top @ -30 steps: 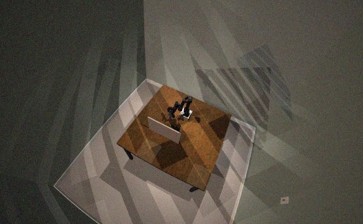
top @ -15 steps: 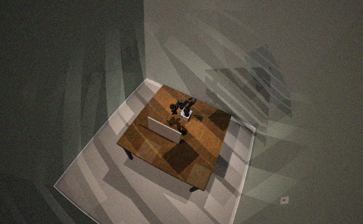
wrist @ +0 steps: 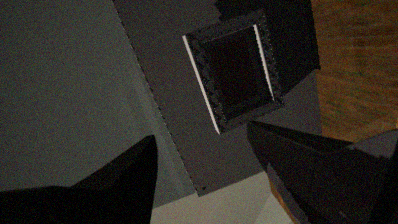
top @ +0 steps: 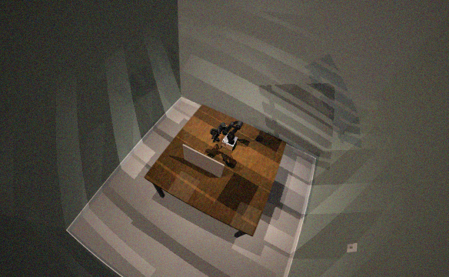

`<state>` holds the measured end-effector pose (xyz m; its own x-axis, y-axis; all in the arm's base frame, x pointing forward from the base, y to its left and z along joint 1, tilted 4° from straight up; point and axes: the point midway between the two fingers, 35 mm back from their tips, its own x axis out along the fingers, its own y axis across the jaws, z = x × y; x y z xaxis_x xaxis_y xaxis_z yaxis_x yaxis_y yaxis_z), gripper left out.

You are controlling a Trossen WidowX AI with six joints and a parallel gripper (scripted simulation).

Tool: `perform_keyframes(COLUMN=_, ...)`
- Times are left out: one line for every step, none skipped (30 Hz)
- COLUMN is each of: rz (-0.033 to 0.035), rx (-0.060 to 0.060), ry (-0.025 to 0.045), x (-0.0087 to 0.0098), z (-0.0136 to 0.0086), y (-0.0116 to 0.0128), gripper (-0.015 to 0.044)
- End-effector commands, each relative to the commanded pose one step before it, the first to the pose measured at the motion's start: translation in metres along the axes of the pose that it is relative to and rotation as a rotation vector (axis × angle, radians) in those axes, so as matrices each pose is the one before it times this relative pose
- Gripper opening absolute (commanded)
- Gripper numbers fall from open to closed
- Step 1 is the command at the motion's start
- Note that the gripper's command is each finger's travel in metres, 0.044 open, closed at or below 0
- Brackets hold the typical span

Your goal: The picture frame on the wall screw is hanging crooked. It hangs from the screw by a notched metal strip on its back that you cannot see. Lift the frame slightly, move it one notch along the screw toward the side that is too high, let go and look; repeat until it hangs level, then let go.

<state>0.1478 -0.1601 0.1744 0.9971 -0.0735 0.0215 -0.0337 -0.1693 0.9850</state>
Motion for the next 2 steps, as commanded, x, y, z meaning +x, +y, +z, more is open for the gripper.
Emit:
perform_keyframes(rz=-0.00215, rx=-0.0035, ry=0.00346, x=-0.00015, z=-0.00113, y=-0.00087, gripper=0.026)
perform_keyframes(rz=0.0, rx=0.0, ry=0.0, x=0.0, z=0.0, y=0.0, gripper=0.026)
